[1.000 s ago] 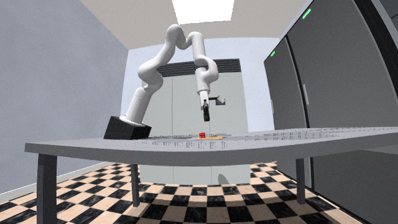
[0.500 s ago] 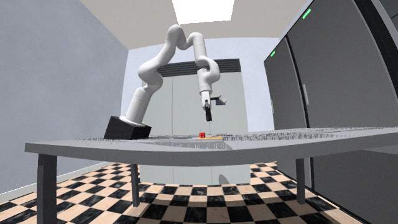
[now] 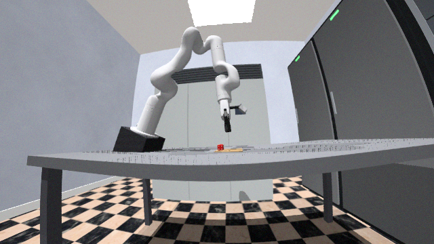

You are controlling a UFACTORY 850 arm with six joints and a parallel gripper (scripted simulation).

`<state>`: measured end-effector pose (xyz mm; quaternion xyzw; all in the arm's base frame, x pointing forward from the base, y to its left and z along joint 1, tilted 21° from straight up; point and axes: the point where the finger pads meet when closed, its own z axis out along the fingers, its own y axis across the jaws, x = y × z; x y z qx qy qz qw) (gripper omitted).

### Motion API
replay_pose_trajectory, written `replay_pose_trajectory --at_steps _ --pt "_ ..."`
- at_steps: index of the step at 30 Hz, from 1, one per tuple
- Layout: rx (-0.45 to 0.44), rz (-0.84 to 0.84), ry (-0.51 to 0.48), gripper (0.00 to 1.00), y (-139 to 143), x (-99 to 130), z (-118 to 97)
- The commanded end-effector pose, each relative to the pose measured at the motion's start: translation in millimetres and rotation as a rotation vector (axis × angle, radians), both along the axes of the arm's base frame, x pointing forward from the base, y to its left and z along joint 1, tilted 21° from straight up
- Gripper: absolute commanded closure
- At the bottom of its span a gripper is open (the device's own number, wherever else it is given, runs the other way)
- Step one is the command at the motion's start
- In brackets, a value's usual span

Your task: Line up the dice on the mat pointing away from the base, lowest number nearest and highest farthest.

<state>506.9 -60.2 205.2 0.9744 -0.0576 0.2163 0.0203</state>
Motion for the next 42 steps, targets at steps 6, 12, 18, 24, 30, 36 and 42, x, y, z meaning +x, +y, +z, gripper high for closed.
replay_pose_trajectory --at_steps 6,12,18,24,30,36,42 --pt "0.047 0.018 0.062 0.73 0 3 -4" --pt "0.047 0.018 0.062 0.73 0 5 -10" --pt "0.047 0.018 0.062 0.73 0 8 -16" --pt "0.047 0.018 0.062 0.73 0 11 -25" --pt "0.047 0.018 0.062 0.73 0 14 -33" --pt "0.047 0.018 0.062 0.73 0 16 -37" --pt "0.047 0.018 0.062 0.73 0 18 -43"
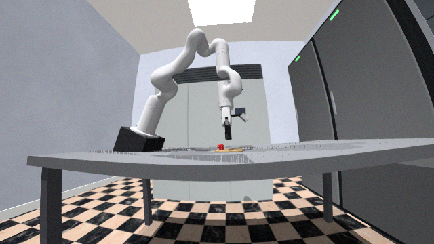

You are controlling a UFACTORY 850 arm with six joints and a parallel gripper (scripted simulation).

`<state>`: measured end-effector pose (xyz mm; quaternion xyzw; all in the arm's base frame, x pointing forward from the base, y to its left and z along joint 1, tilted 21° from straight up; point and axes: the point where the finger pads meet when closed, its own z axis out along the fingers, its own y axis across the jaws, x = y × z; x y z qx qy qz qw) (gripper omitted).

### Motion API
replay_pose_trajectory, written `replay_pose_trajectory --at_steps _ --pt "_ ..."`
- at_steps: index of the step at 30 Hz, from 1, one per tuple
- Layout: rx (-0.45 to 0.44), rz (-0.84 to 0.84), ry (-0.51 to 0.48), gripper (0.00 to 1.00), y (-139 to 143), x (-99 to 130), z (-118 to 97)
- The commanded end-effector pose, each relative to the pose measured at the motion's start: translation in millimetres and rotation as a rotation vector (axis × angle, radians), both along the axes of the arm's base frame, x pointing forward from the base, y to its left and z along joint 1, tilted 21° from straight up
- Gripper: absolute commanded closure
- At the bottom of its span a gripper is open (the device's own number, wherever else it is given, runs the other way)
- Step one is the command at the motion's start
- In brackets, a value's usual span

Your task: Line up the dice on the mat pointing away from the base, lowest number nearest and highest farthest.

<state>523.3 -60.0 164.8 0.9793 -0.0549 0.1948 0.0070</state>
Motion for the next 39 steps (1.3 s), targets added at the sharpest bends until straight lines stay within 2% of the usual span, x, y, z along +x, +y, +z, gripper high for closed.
replay_pose_trajectory --at_steps 1,39 --pt "0.020 0.007 0.020 0.73 0 2 -3" --pt "0.020 0.007 0.020 0.73 0 13 -30"
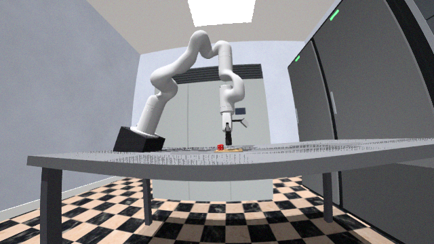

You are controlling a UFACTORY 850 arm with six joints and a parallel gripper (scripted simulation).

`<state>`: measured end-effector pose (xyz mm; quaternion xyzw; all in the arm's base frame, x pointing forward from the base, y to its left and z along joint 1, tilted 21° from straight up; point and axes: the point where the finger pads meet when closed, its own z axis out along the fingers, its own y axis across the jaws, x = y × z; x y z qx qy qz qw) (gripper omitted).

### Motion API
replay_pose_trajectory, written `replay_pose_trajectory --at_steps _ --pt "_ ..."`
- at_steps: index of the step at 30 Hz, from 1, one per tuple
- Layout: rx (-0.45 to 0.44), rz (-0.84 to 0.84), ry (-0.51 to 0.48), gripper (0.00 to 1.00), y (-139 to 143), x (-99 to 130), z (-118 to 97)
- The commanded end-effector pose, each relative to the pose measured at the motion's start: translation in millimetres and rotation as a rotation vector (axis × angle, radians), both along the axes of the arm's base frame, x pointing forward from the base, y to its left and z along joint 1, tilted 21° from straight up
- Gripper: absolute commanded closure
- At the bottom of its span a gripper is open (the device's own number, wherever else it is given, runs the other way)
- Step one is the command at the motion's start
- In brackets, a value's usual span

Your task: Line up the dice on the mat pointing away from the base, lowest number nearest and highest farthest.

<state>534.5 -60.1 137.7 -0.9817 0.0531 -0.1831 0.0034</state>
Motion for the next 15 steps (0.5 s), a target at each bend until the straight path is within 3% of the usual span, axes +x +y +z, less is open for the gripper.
replay_pose_trajectory --at_steps 1,15 --pt "-0.001 0.000 -0.003 0.73 0 2 -4" --pt "-0.001 0.000 -0.003 0.73 0 7 -14"
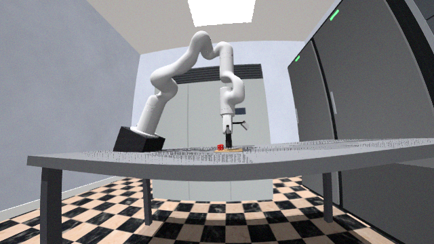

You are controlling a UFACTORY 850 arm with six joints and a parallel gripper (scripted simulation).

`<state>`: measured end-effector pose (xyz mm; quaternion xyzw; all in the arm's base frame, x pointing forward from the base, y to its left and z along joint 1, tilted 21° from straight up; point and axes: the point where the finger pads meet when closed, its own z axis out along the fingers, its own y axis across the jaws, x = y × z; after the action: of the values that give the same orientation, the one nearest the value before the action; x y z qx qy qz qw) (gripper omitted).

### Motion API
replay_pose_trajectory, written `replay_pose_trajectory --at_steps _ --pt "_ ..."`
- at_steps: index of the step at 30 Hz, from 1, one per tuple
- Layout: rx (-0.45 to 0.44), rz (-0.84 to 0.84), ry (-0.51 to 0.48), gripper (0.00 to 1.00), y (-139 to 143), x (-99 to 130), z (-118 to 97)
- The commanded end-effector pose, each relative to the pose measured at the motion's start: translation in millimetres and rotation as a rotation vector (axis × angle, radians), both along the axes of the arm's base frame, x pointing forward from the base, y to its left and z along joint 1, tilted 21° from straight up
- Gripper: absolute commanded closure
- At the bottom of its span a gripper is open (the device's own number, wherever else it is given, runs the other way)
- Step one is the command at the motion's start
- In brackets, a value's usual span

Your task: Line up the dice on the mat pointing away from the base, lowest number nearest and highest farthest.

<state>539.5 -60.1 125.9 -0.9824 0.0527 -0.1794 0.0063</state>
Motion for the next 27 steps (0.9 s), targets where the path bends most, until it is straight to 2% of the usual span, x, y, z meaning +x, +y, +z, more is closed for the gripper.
replay_pose_trajectory --at_steps 1,27 --pt "-0.007 -0.002 -0.010 0.73 0.0 2.1 -3.3" --pt "-0.007 -0.003 -0.010 0.73 0.0 3.5 -6.9"
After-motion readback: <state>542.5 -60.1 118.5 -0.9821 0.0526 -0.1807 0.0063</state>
